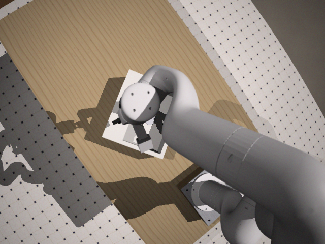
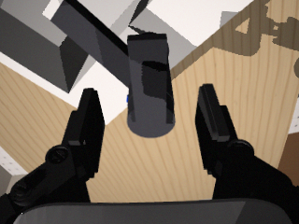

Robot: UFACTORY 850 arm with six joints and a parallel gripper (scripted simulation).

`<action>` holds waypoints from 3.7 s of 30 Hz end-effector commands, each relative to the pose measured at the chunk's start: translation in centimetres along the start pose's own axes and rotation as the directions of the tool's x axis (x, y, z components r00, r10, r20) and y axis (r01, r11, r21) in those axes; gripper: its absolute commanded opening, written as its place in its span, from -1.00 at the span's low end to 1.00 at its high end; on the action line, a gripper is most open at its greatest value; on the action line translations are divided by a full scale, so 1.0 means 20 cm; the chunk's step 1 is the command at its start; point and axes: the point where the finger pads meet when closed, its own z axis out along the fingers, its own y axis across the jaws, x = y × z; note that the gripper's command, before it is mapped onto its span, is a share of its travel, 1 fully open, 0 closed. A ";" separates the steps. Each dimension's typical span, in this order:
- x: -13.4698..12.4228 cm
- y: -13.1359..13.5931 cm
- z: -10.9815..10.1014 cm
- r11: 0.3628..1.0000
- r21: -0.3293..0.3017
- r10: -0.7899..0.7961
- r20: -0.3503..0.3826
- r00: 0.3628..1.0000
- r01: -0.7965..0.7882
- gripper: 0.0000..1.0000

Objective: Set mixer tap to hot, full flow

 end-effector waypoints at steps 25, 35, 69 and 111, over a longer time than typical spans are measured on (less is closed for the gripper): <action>0.00 0.00 -0.03 1.000 -0.001 0.000 0.002 1.000 0.000 -1.00; 0.00 0.00 -0.03 1.000 -0.001 0.000 0.002 1.000 0.000 -1.00; 0.00 0.00 -0.06 0.764 -0.007 0.645 -0.006 0.764 -0.645 -1.00; 0.00 0.00 -0.14 -0.589 0.050 0.802 -0.082 -0.591 -0.807 -1.00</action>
